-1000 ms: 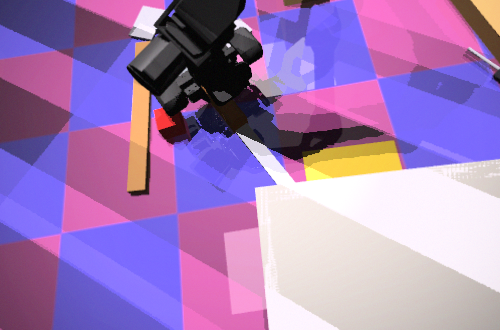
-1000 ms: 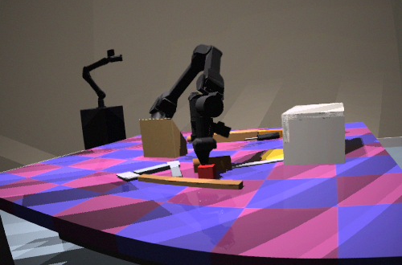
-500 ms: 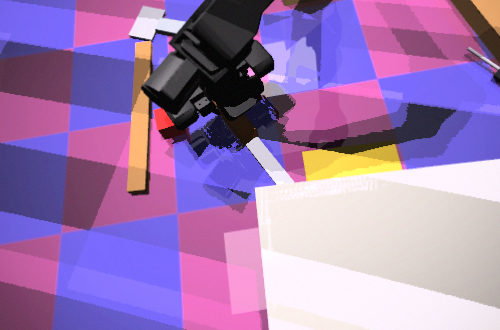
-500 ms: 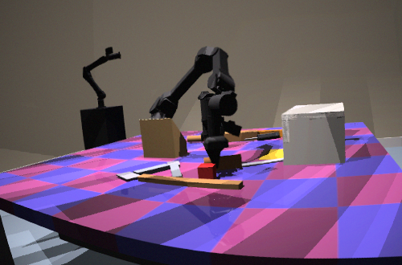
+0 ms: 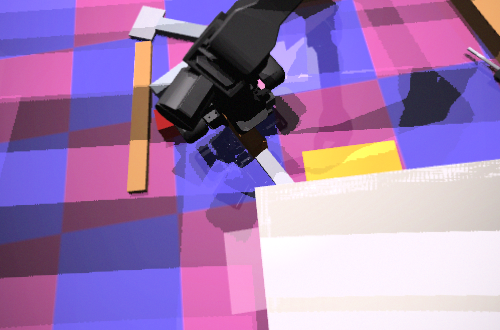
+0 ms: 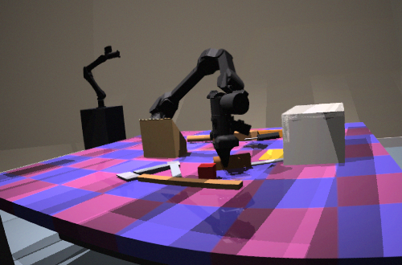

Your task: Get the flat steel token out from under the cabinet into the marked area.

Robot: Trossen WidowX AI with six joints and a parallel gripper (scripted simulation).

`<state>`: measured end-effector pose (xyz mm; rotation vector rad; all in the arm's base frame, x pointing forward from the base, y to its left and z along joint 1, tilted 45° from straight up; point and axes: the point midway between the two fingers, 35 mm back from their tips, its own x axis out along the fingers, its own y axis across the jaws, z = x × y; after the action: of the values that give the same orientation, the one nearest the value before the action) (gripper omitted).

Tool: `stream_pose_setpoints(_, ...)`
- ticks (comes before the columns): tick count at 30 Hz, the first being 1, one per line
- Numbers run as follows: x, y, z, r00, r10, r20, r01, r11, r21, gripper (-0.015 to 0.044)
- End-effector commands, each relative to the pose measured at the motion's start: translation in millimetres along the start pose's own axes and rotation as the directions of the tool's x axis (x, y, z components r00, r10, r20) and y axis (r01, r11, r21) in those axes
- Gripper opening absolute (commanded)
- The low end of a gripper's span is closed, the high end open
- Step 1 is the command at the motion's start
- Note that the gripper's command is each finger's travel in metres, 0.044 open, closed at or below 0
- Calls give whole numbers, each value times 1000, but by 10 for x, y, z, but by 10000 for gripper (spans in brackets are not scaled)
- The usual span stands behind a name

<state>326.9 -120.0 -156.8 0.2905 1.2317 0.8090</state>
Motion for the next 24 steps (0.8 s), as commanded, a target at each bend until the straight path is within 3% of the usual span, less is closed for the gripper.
stream_pose_setpoints(1, 0, 3, 105, 1000, 0, 3, 0, 1000, -3, 0)
stream_pose_setpoints(24, -4, 12, 471, 1000, 1, 5, -1, 1000, -4, 0)
